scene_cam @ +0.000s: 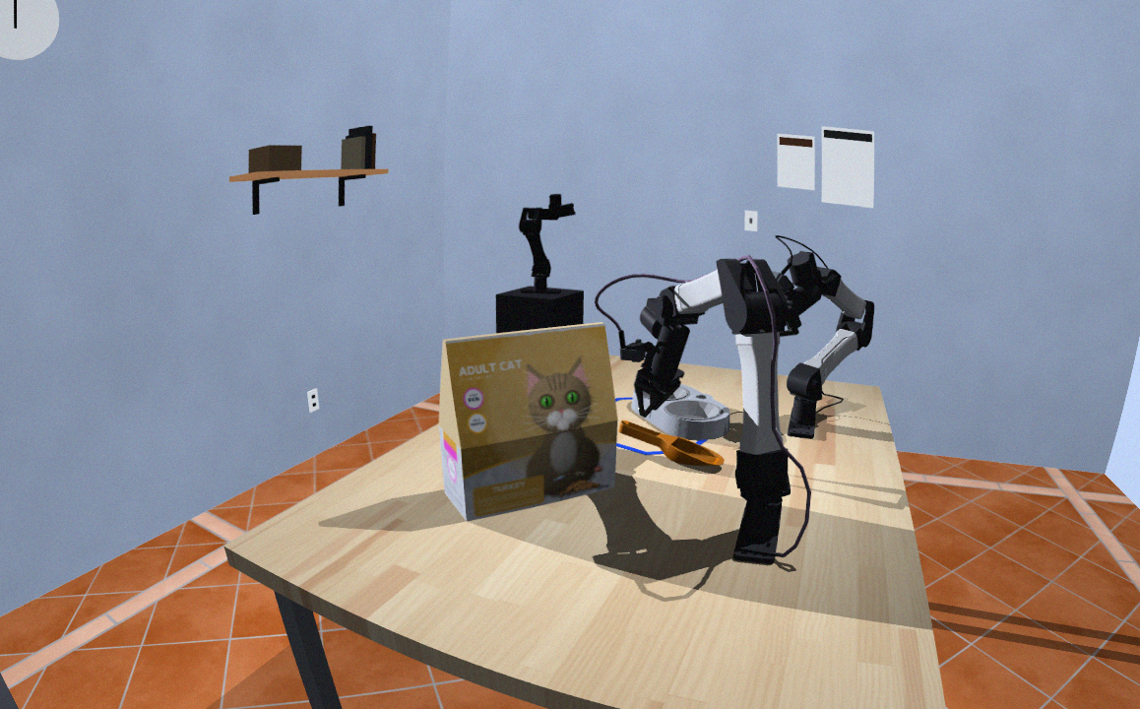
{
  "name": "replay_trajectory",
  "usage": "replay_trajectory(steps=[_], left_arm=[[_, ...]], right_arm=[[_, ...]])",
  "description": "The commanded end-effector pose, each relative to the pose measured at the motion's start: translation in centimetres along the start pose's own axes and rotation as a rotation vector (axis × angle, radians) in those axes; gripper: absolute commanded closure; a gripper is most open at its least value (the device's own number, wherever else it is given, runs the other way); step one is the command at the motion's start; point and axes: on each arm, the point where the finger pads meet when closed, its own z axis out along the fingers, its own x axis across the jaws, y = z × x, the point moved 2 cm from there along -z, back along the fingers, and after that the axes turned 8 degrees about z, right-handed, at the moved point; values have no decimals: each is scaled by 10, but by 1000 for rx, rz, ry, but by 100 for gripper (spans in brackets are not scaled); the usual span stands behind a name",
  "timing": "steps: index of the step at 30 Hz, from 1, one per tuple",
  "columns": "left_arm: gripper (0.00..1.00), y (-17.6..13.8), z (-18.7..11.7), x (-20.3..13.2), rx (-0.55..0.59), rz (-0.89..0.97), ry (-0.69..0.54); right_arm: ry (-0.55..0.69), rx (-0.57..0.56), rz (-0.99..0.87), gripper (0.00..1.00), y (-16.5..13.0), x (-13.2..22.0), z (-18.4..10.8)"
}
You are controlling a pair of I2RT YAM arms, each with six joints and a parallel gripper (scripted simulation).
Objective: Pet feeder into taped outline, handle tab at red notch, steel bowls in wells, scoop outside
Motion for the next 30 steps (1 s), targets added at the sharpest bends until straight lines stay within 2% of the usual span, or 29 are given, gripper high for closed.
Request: replay_trajectory(steps=[1,7,26,30], left_arm=[[52,2,5,2,28,-84,56],[52,-8,23,5,68,-70,67],[52,-7,48,11,57,-69,61],[56,-7,53,11,57,-69,61]], right_arm=[[14,-63,20,0,16,5,1],[14,-63,20,0,16,5,1],[14,-63,20,0,16,5,1],[14,-63,20,0,16,5,1]])
